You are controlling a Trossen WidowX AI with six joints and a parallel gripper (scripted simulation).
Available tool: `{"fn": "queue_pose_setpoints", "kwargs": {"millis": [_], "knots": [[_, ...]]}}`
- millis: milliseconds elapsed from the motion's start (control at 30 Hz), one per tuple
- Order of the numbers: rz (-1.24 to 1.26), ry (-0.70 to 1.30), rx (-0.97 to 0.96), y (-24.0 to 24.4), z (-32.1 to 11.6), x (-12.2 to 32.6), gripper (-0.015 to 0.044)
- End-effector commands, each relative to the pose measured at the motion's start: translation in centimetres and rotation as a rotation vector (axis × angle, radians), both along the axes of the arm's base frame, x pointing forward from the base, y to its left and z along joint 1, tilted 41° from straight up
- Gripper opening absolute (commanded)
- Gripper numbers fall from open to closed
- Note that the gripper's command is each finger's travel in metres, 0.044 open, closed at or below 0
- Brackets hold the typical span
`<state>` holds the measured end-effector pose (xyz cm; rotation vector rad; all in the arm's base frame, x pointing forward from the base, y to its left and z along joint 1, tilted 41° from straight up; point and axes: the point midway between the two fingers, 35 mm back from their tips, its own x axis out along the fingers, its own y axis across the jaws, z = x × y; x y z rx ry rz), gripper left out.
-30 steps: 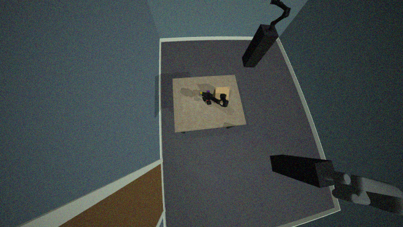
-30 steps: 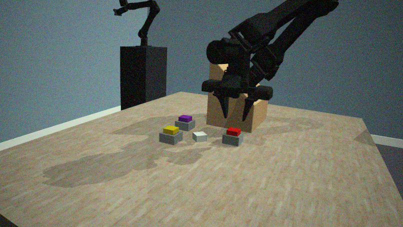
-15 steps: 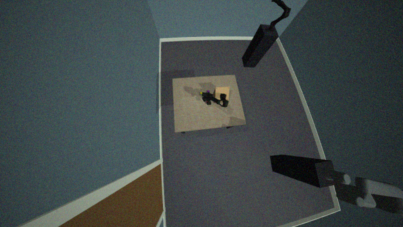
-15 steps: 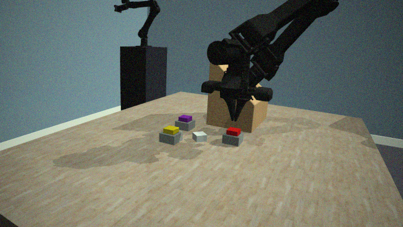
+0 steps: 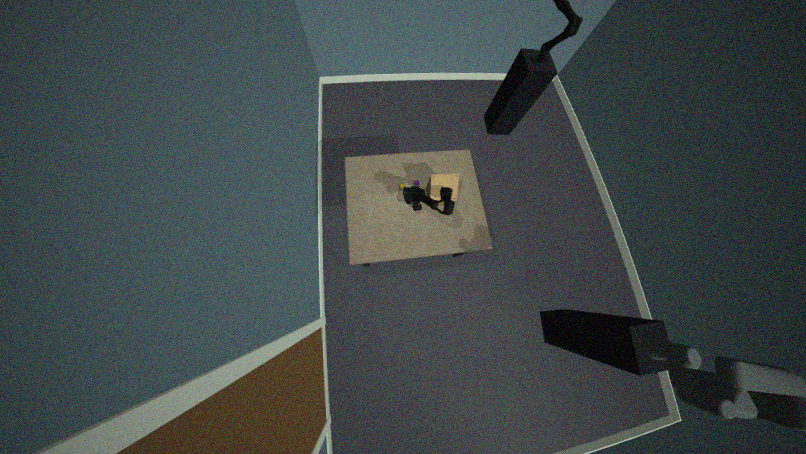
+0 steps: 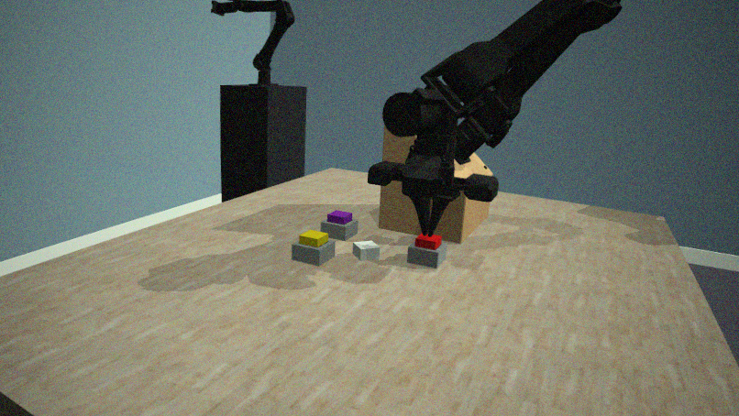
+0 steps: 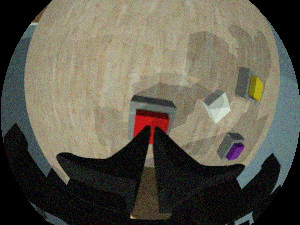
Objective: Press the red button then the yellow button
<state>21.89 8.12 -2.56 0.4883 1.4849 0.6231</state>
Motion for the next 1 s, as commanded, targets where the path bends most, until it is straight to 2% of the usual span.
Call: {"fn": "queue_pose_setpoints", "kwargs": {"millis": [0, 733, 967], "knots": [[-0.002, 0.011, 0.006, 0.5, -0.5, -0.4, 0.0020], [-0.001, 0.012, 0.006, 0.8, -0.8, -0.5, 0.0020], [-0.001, 0.011, 0.005, -1.5, 1.7, -0.3, 0.0020]]}}
